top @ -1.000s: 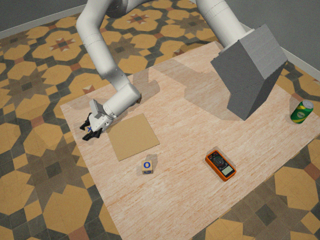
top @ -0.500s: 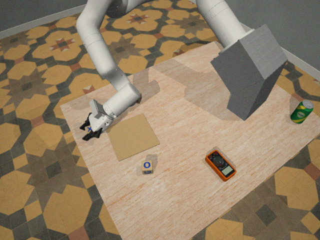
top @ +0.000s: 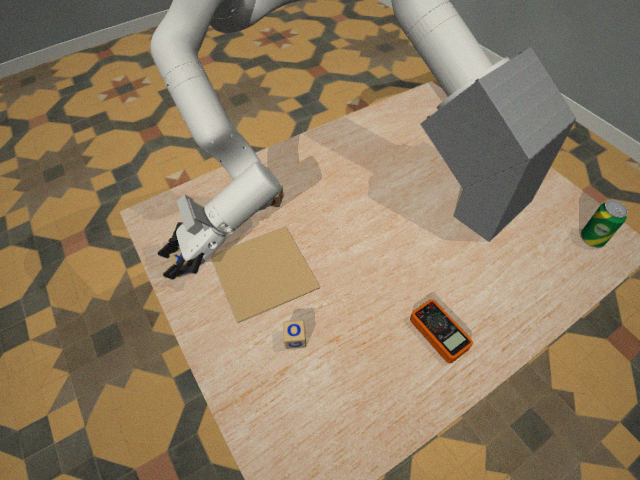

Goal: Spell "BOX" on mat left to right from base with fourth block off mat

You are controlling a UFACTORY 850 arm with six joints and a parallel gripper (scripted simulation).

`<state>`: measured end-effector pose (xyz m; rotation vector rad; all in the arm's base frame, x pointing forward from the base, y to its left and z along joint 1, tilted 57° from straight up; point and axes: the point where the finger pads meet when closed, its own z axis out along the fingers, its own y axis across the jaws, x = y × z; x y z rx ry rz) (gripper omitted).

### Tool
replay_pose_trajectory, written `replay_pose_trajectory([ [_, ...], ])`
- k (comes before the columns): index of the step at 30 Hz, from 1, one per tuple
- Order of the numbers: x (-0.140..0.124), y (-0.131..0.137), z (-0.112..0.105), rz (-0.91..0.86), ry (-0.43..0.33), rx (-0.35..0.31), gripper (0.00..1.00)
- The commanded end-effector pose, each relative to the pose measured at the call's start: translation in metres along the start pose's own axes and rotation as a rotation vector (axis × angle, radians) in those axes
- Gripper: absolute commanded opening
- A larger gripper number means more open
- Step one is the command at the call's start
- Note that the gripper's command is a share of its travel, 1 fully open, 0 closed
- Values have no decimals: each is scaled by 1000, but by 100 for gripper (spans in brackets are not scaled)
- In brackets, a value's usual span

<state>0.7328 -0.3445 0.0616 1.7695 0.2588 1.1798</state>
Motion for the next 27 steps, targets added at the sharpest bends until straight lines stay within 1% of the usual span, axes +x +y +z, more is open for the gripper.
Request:
replay_pose_trajectory([
  [1,15,0,-9,0,2,0,65],
  [8,33,0,-20,0,2,0,65],
  [17,34,0,-21,0,-6,-1,65],
  [20,35,1,-21,-2,-49,-2,65],
  [24,38,1,-23,-2,-175,-2,65],
  [26,39,1,-24,-3,-210,-3,65],
  [27,39,1,-24,-3,-210,-3,65],
])
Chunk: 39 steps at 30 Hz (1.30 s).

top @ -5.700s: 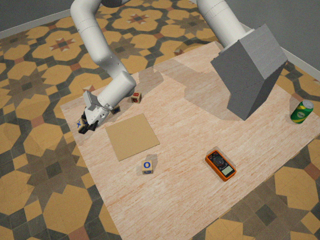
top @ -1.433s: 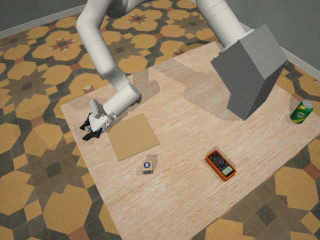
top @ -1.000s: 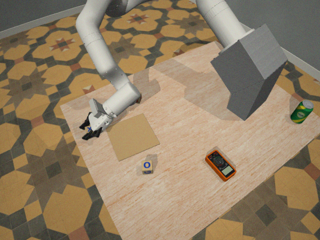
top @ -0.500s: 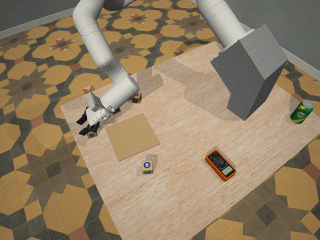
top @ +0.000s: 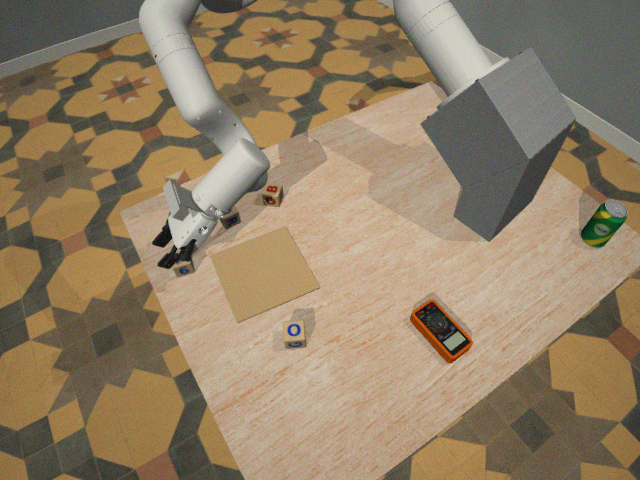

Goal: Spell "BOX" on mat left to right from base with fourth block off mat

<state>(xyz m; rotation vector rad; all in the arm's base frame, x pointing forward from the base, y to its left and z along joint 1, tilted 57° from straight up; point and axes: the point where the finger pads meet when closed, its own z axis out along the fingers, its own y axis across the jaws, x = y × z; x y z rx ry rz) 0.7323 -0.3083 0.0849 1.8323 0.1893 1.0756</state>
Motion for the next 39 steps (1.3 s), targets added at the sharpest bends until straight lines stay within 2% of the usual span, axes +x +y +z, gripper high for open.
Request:
replay_pose_trajectory([
  [1,2,1,0,-5,-95,-5,65],
  [3,4,0,-2,-3,-174,-3,65],
  [16,9,1,-7,-4,-431,-6,65],
  [18,9,1,-7,-4,-431,-6,65],
  [20,11,1,-9,-4,-504,-6,65],
  [33,16,0,-14,-2,-741,-3,65],
  [35,16,0,-14,-2,-741,-3,65],
  [39,18,1,-15,-2,-840,-8,65],
])
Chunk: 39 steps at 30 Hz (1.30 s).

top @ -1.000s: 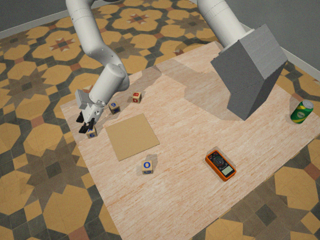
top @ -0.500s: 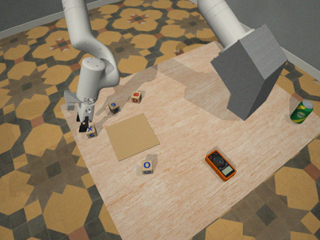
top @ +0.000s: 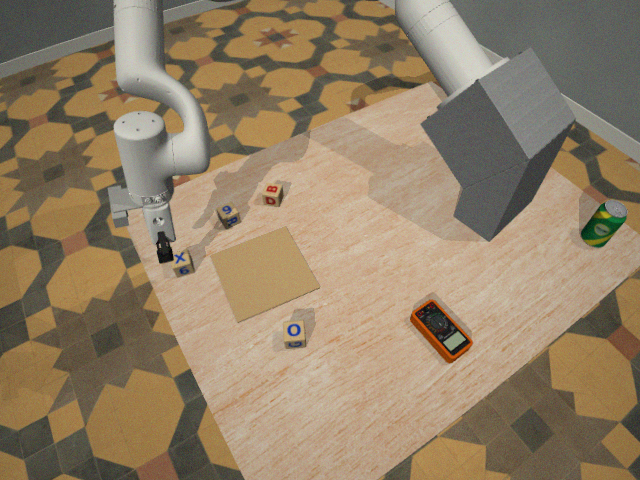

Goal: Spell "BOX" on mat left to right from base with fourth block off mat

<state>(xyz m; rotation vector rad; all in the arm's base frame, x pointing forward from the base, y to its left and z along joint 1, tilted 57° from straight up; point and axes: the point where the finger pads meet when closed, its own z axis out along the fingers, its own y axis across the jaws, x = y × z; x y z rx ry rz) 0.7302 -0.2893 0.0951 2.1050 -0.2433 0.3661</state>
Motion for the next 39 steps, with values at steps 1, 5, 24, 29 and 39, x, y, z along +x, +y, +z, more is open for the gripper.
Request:
replay_pose_trajectory([
  [1,2,2,-2,-5,-136,-16,65],
  [5,2,1,-4,-5,-173,-11,65],
  [24,2,1,-4,-26,-175,-9,100],
  [29,1,1,-5,-90,-176,-4,100],
  [39,0,1,-6,-329,-176,17,100],
])
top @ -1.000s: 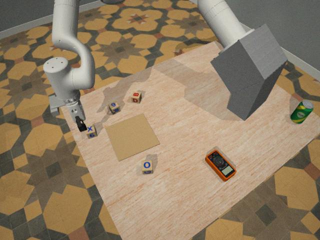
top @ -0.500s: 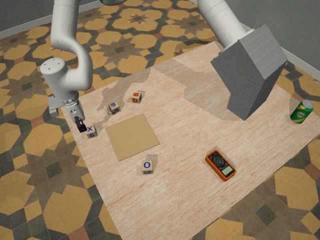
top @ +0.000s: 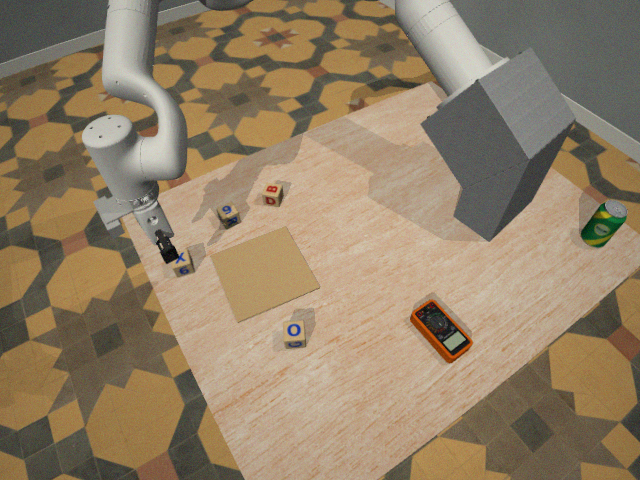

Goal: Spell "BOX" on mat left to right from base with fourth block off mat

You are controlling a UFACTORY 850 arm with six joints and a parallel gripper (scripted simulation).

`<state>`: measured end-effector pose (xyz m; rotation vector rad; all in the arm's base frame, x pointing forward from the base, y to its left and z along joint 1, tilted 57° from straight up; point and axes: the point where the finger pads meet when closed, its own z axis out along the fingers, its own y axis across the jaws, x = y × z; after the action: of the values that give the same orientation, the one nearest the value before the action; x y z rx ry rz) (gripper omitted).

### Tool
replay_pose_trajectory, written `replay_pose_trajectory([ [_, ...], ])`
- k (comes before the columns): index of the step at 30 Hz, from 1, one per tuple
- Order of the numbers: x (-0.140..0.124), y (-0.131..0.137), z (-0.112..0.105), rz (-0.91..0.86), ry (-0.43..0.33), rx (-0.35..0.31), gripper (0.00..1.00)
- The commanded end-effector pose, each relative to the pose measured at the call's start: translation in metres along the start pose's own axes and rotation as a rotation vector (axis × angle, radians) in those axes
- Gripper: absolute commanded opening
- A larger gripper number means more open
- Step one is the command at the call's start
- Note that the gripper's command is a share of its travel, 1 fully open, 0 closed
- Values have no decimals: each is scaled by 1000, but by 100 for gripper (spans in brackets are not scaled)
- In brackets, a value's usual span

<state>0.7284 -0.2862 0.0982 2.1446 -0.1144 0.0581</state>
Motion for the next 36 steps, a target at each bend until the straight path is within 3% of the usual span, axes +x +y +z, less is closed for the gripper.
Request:
replay_pose_trajectory([
  [1,0,0,-2,-139,-3,3,100],
  [36,-6,-1,-5,-930,-2,4,100],
])
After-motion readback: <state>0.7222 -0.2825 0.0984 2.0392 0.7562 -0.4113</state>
